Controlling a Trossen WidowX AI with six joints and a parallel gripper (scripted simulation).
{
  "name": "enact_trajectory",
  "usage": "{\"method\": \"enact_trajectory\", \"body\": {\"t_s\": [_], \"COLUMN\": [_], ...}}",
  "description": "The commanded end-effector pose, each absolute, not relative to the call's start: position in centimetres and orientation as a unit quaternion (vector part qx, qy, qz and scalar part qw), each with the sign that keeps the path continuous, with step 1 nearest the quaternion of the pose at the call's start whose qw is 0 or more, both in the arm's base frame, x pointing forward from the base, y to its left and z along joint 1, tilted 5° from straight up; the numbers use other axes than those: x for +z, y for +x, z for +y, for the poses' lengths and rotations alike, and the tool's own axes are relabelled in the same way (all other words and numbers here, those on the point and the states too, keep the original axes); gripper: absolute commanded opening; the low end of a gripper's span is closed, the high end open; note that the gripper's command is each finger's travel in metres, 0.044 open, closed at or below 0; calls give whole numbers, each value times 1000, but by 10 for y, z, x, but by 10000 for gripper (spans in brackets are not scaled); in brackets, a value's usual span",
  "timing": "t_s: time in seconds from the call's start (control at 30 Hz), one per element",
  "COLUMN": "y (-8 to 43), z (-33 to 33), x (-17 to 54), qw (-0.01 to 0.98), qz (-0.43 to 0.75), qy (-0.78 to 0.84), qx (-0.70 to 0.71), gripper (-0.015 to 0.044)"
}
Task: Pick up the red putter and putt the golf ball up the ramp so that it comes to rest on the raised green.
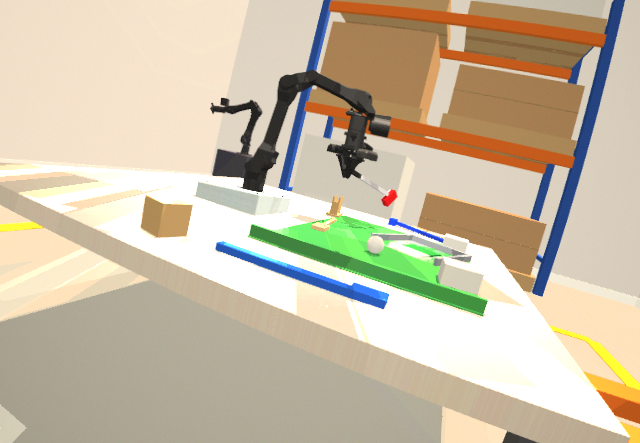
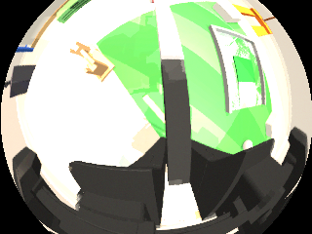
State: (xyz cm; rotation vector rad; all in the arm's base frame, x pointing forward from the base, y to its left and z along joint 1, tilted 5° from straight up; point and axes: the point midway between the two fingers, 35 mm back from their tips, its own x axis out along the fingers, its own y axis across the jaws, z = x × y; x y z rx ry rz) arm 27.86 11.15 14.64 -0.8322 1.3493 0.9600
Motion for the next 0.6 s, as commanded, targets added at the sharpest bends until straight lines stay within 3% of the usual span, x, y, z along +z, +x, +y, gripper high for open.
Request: {"method": "enact_trajectory", "body": {"t_s": [0.0, 0.57], "y": [285, 292], "z": [95, 9], "x": [147, 139], "qw": [623, 678], "qz": [600, 669], "qy": [-329, -203], "qx": [380, 228], "gripper": [0, 0]}}
